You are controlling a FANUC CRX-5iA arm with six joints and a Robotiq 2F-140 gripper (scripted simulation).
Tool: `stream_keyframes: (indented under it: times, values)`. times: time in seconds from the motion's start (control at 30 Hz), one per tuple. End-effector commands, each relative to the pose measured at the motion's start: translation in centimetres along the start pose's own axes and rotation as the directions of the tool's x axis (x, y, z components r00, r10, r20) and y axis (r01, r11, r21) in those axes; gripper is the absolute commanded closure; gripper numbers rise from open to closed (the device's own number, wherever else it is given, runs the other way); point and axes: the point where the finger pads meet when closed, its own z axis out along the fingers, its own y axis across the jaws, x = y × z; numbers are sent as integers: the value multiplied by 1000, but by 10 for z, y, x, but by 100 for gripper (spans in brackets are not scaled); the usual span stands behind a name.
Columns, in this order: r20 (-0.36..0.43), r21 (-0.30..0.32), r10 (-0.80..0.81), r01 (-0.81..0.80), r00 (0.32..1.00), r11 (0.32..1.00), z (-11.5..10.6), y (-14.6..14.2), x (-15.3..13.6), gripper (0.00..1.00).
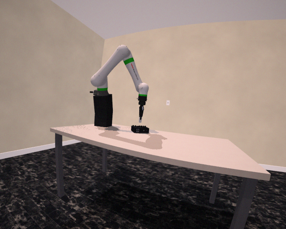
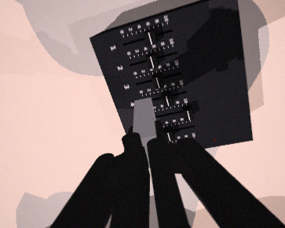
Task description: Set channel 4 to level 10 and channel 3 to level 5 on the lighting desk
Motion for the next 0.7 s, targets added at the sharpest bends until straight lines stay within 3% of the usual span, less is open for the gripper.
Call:
stream_keyframes:
  times: [0.0, 0.27, 0.33, 0.37, 0.47, 0.67]
  values:
    - [-20, -29, 273, -274, 962, 961, 1, -5, -4, 100]
    - [-29, 6, 635, -635, 772, 772, 2, -11, -7, 100]
    - [-29, 6, 635, -635, 772, 772, 2, -11, -7, 100]
    - [-30, 12, 742, -742, 670, 670, 2, -11, -7, 100]
    - [-31, 17, 816, -816, 577, 577, 2, -12, -8, 100]
    - [-48, 11, 944, -945, 325, 326, 2, -12, -8, 100]
